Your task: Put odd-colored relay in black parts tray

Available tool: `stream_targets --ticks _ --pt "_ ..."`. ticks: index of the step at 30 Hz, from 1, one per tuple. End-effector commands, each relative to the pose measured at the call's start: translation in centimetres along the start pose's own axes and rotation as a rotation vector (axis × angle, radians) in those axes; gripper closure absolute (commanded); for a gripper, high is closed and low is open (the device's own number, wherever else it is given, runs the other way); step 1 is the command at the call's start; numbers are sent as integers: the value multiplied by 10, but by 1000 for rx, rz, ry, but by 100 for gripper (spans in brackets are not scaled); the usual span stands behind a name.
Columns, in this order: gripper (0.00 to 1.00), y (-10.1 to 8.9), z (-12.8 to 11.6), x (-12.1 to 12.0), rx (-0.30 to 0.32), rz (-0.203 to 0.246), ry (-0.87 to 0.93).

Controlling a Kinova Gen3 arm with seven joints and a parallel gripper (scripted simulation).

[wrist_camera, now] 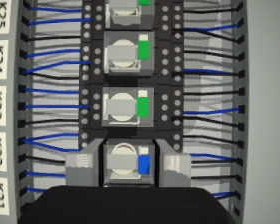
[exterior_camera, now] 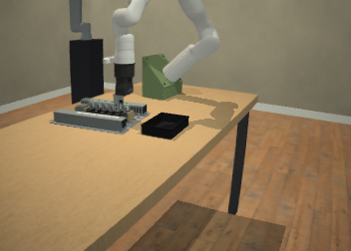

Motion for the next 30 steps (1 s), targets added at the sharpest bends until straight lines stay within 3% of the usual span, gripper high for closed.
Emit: stream_targets --ticks 1,30 --pt "100 -1 0 0 1 5 0" --pt "100 -1 0 2 0 54 0"
Point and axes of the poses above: the point where the finger pads meet when closed, its own y axis out along the fingers, its own x axis across the jaws, z = x × y, the point moved 1 cm from there along -y, back along the fingers, and after that the axes turned 1 degree about y, right-handed, at the moved point
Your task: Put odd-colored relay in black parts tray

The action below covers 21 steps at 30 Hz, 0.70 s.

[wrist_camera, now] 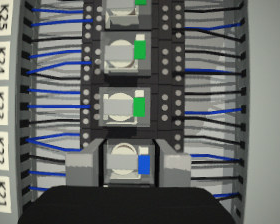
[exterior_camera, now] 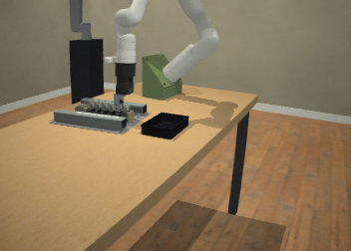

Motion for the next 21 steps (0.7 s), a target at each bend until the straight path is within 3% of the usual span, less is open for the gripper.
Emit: stream_targets --ticks 1,21 --pt "100 -1 0 0 1 4 0" --pt "100 -1 0 0 1 28 0"
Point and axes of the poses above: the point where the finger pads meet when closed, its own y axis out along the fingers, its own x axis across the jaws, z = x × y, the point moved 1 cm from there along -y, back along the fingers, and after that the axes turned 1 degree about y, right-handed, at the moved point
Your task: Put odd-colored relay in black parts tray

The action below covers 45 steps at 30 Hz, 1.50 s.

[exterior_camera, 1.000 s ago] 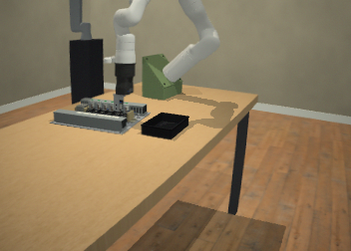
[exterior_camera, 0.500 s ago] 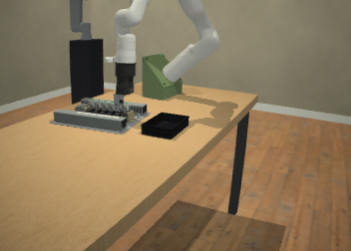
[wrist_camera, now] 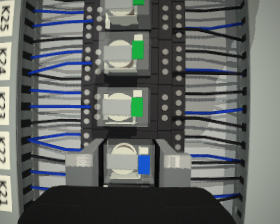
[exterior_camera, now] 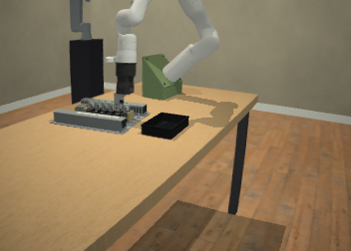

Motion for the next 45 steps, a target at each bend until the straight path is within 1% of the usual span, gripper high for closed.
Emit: stream_targets --ticks 1,11,17,28,34,45 --pt "100 -1 0 -1 1 -1 0" --pt "100 -1 0 -2 2 -25 0" --pt "100 -1 0 -2 2 -28 0" --pt "100 -1 0 -3 2 -51 0" --pt "100 -1 0 -3 2 -54 0" --pt "100 -1 0 -4 3 -77 0"
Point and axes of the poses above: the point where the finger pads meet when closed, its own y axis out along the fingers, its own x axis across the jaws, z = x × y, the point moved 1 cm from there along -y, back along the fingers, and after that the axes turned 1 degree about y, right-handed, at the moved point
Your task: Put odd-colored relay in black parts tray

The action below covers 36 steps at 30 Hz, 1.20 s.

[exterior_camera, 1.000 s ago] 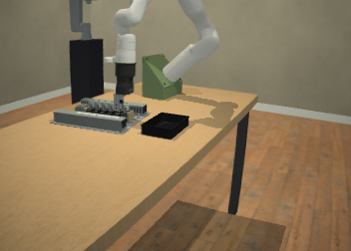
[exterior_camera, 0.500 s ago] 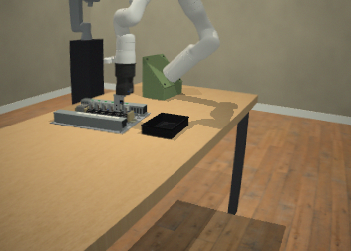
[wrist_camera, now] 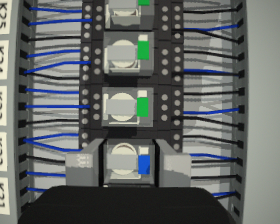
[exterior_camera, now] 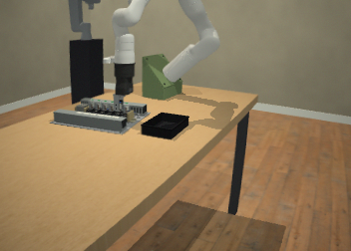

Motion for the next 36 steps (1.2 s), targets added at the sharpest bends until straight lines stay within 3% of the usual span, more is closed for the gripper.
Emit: stream_targets --ticks 1,36 --pt "100 -1 0 -1 1 -4 0" --pt "100 -1 0 -3 2 -57 0"
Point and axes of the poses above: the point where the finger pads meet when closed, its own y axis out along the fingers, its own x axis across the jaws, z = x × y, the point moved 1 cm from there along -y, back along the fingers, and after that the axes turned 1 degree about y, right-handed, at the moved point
